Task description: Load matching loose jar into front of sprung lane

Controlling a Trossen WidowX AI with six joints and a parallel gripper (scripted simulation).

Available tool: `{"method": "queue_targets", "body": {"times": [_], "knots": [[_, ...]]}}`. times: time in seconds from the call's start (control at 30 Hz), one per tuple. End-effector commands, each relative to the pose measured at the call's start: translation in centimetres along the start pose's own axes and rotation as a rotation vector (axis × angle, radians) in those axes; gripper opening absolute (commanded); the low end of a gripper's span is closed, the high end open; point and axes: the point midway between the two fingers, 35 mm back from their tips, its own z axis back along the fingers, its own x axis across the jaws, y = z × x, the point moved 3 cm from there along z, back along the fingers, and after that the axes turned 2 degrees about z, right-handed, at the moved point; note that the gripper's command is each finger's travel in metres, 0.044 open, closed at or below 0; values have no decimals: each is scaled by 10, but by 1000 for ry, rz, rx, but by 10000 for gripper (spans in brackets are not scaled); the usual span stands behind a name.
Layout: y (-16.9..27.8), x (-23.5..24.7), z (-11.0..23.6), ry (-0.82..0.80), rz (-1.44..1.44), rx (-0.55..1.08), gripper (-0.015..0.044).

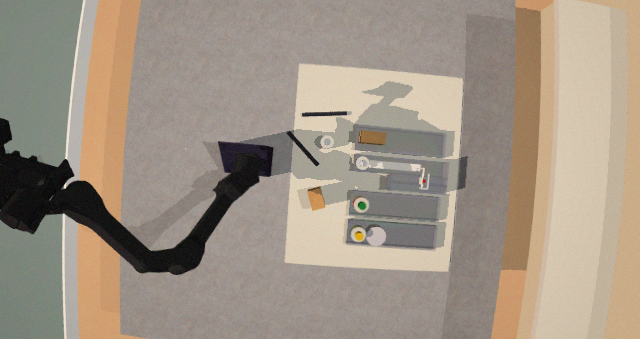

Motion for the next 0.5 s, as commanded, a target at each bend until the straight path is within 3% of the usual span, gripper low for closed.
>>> {"method": "queue_targets", "body": {"times": [0.0,0.3,0.47], "knots": [[1,-2,1,5,-2,2,426],[34,-99,44,270,-146,86,440],[66,-157,86,470,-292,148,440]]}}
